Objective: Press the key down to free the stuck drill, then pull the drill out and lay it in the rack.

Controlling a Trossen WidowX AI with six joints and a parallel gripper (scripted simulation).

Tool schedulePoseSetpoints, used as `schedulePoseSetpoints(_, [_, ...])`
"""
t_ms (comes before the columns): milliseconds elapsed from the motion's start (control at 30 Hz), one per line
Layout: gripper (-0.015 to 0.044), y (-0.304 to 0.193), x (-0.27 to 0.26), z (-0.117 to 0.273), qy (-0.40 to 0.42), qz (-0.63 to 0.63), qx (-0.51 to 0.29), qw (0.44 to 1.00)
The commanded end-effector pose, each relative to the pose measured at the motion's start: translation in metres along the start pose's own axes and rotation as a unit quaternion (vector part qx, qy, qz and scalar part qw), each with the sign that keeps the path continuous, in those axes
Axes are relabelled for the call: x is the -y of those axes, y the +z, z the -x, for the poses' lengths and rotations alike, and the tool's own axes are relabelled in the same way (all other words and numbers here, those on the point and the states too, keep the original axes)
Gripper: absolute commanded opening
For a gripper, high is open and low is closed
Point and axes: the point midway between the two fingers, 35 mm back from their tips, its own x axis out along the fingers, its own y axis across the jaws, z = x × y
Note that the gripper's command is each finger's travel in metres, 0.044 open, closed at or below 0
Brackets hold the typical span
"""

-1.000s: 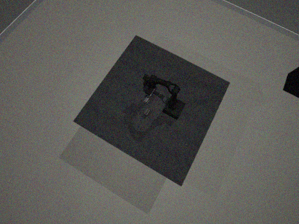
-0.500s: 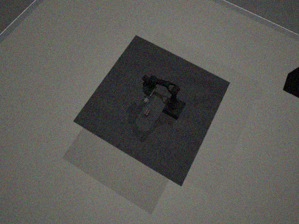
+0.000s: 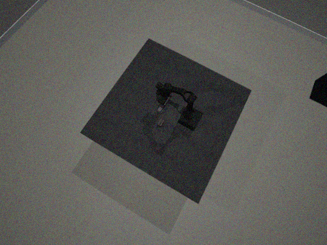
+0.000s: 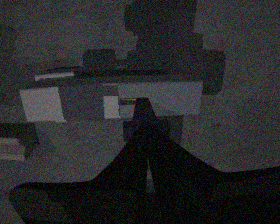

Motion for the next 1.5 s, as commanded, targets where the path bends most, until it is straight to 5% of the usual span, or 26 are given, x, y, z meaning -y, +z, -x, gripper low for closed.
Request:
schedulePoseSetpoints(0, [0.0,-0.003,0.002,-0.002,-0.003,0.001,-0.005,1.0])
schedulePoseSetpoints(1467, [0.0,-0.002,-0.001,-0.014,-0.003,0.001,-0.005,1.0])
